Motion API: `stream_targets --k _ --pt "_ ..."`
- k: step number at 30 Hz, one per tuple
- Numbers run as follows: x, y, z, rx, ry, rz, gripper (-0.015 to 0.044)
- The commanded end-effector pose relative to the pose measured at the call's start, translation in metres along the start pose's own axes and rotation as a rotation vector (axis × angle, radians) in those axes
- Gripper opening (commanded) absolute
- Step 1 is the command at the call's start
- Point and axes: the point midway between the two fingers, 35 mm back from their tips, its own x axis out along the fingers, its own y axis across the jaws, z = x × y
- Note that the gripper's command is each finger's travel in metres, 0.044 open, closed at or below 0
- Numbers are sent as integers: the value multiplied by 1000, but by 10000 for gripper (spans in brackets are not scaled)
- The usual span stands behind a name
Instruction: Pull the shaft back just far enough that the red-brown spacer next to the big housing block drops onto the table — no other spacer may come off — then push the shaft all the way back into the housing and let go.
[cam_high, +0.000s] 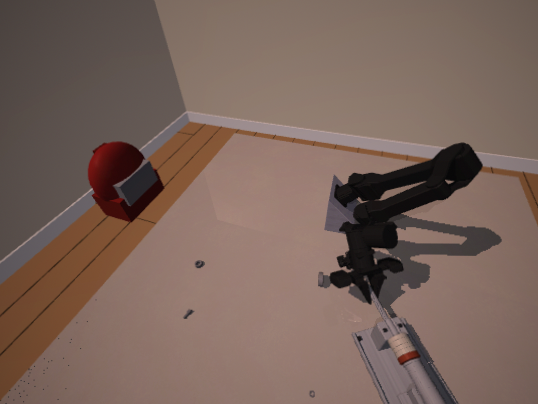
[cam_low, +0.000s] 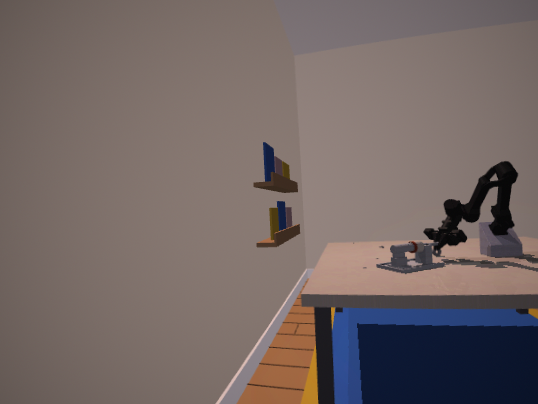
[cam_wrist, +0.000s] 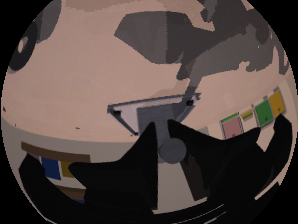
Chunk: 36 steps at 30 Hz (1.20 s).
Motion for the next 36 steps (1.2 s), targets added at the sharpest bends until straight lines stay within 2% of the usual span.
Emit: stream_targets --k 1,36 --pt "-2 0 1 -3 1 2 0" --pt "-5 0 5 -3 0 2 0"
